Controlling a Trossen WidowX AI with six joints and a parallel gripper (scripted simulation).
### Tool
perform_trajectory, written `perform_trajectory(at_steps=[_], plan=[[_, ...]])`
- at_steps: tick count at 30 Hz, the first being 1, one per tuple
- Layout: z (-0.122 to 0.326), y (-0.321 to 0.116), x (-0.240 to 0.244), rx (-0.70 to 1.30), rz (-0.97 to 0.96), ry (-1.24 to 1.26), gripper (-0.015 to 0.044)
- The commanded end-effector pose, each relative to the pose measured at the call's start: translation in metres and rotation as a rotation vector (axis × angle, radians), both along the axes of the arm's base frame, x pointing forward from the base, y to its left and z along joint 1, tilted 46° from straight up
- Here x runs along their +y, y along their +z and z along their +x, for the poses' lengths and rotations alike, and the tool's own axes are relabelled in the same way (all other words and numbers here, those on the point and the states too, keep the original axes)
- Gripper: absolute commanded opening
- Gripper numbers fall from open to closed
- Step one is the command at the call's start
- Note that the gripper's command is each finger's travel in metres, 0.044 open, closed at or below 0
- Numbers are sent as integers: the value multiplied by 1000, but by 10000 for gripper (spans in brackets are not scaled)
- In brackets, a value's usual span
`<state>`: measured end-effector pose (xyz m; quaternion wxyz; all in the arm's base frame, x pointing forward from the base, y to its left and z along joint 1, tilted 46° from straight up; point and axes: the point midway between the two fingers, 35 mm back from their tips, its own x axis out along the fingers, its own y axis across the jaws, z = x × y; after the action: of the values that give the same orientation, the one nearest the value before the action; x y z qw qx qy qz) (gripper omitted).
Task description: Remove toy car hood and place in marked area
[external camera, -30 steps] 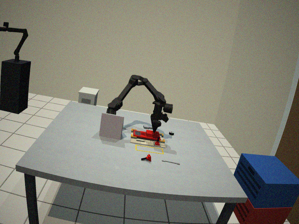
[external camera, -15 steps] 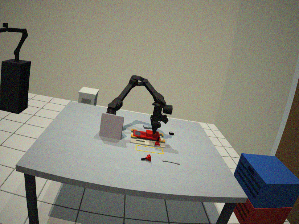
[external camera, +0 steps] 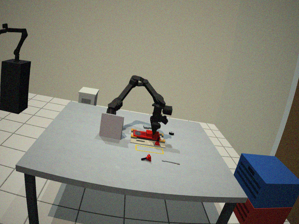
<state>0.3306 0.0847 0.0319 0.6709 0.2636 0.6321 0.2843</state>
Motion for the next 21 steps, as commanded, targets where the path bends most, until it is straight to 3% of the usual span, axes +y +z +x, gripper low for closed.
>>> perform_trajectory(at_steps=[1,21], plan=[[-1,-2,2,8,4,-4,440],[-1,-9,9,8,5,-4,440]])
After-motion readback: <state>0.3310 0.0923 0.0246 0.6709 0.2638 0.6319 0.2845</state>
